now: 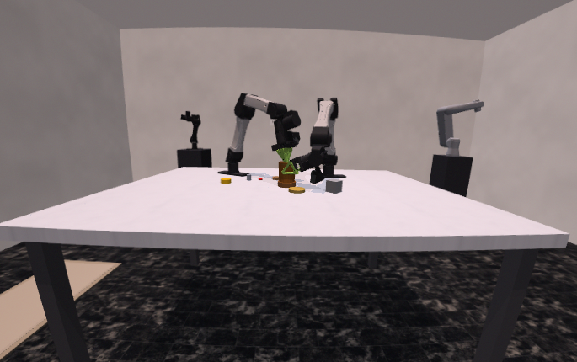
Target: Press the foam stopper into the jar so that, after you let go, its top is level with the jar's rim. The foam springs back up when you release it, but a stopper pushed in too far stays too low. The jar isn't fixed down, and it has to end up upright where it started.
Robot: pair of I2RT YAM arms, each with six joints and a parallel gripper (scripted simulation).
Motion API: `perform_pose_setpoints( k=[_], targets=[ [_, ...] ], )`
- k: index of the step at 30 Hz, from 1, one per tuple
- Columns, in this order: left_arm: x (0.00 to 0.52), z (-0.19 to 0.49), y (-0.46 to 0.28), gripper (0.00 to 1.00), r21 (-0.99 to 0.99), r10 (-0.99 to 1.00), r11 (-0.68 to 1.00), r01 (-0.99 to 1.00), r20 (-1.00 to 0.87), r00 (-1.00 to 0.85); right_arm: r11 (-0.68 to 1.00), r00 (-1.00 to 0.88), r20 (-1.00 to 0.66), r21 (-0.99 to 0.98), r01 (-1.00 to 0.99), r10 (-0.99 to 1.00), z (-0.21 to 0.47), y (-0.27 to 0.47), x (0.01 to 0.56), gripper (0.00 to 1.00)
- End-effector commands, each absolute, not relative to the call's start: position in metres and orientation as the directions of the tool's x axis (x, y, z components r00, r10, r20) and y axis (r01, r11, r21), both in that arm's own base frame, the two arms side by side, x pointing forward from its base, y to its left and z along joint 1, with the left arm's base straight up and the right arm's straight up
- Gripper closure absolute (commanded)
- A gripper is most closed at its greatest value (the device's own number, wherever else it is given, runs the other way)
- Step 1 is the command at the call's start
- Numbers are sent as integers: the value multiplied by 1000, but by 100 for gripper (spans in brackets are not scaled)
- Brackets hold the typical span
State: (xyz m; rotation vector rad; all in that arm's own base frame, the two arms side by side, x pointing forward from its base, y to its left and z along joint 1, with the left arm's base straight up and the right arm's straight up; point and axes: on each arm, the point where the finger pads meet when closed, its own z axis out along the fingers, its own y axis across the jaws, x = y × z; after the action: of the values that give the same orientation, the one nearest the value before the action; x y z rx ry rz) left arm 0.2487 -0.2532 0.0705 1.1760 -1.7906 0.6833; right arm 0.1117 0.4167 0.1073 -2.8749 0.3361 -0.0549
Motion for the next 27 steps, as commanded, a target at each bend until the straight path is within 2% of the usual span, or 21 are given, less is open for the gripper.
perform_pose_setpoints(
  k=[1, 5, 6, 11, 12, 27],
  targets=[
    [249, 65, -258, 36, -30, -426, 431, -902, 874, -232, -961, 977, -1, -178, -211, -214, 76, 410, 104, 100],
    [249, 65, -258, 36, -30, -426, 431, -902, 874, -232, -967, 977, -3, -139, -212, -214, 78, 401, 101, 100],
    [249, 65, -258, 36, -30, -426, 431, -902, 874, -232, -958, 977, -1, -195, -210, -214, 96, 416, 104, 100],
    [249, 65, -258, 36, -30, -426, 431, -902, 874, -232, -967, 977, -3, -141, -212, -214, 84, 403, 101, 100],
    [249, 65, -258, 36, -30, -426, 431, -902, 874, -232, -958, 977, -1, -196, -210, -214, 102, 417, 104, 100],
    [249, 65, -258, 36, -30, -426, 431, -902, 874, -232, -958, 977, -1, -195, -211, -215, 121, 417, 104, 100]
  ],
)
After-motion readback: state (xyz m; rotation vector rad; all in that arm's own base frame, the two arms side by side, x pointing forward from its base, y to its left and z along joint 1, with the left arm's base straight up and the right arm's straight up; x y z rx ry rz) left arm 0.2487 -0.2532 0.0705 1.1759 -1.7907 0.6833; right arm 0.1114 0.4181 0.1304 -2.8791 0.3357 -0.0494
